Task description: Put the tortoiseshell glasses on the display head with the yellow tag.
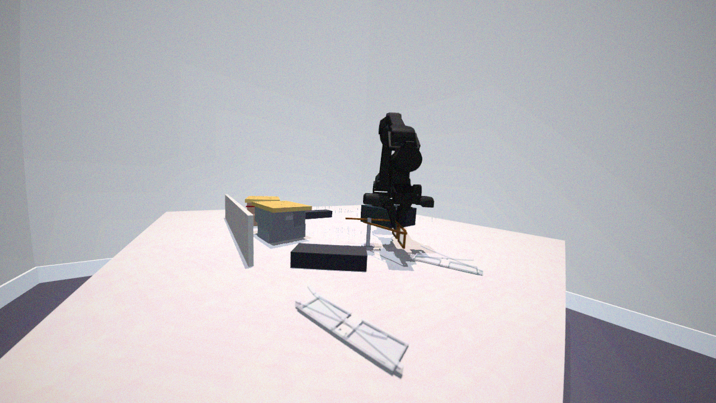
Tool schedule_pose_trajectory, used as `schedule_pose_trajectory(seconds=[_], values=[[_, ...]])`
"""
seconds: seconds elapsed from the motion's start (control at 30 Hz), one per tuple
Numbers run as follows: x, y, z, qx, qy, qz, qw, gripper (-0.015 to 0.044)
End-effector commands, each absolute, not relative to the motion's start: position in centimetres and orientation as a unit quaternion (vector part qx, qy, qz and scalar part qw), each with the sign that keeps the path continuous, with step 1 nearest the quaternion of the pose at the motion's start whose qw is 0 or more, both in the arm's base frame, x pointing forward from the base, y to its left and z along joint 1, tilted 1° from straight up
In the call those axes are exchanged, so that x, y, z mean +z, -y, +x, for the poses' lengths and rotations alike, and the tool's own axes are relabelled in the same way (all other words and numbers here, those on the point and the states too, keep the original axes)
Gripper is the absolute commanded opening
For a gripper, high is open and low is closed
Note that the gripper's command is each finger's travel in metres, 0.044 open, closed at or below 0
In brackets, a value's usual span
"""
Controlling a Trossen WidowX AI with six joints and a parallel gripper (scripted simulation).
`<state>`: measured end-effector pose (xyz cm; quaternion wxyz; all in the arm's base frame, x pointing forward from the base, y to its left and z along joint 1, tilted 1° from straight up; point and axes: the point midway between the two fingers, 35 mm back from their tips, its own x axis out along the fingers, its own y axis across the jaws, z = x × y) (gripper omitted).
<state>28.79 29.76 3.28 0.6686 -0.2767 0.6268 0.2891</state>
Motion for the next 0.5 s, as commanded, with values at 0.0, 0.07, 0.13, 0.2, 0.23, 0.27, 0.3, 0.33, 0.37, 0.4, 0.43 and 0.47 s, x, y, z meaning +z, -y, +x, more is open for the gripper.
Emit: schedule_pose_trajectory(seconds=[0.0,0.07,0.13,0.2,0.23,0.27,0.3,0.33,0.37,0.4,0.43,0.47], values=[[3.33,-29.80,28.88,0.287,-0.626,-0.276,0.670,0.0000],[3.33,-29.80,28.88,0.287,-0.626,-0.276,0.670,0.0000],[3.33,-29.79,28.87,0.287,-0.626,-0.276,0.670,0.0000],[3.33,-29.77,28.85,0.287,-0.626,-0.276,0.670,0.0000],[3.33,-29.75,28.83,0.287,-0.626,-0.276,0.670,0.0000],[3.33,-29.73,28.81,0.287,-0.626,-0.276,0.670,0.0000],[3.32,-29.70,28.79,0.287,-0.626,-0.276,0.670,0.0000],[3.32,-29.67,28.76,0.287,-0.626,-0.276,0.670,0.0000],[3.32,-29.64,28.73,0.287,-0.626,-0.276,0.670,0.0000],[3.31,-29.61,28.70,0.287,-0.626,-0.276,0.670,0.0000],[3.31,-29.58,28.67,0.287,-0.626,-0.276,0.670,0.0000],[3.31,-29.55,28.65,0.287,-0.626,-0.276,0.670,0.0000]])
